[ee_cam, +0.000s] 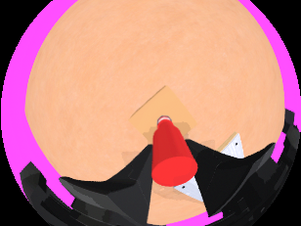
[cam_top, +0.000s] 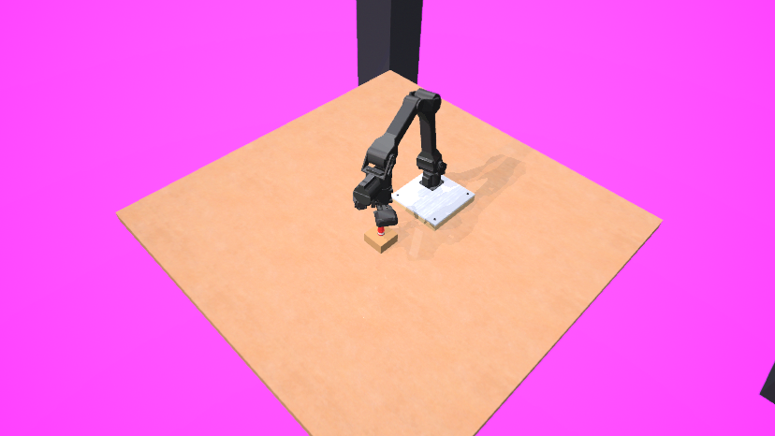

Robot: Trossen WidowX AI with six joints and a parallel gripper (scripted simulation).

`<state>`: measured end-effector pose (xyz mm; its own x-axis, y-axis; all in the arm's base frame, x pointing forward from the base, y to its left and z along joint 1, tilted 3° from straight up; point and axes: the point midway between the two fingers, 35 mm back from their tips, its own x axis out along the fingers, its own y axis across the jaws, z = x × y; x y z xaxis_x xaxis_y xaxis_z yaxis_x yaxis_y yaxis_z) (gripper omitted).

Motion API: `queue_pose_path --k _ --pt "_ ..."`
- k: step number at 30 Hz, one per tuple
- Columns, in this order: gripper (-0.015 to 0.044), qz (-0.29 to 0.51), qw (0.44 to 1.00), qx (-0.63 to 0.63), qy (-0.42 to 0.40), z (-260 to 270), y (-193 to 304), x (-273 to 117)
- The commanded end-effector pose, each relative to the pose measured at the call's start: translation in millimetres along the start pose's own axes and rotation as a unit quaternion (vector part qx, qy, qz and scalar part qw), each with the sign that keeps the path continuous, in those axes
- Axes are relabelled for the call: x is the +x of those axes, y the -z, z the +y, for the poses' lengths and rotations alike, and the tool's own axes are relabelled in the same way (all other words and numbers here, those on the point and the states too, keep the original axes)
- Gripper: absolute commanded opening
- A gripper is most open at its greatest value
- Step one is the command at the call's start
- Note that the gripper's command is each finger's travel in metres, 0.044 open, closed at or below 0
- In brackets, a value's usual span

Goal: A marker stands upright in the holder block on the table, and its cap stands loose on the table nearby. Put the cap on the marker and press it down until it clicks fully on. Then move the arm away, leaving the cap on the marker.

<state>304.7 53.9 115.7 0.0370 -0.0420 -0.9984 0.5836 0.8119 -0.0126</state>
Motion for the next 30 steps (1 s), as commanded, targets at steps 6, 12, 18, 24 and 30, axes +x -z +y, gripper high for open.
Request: queue_pose_path --k 6,12,18,24,30 --pt "0.0 -0.002 1.0 0.0 0.0 0 0 15" --pt "0.0 -0.002 1.0 0.0 0.0 -1 0 25" --pt "0.0 -0.002 1.0 0.0 0.0 -1 0 29" --pt "0.0026 -0.001 1.0 0.002 0.001 -1 0 29" --pt "0.0184 -0.001 1.0 0.002 0.001 -1 0 29"
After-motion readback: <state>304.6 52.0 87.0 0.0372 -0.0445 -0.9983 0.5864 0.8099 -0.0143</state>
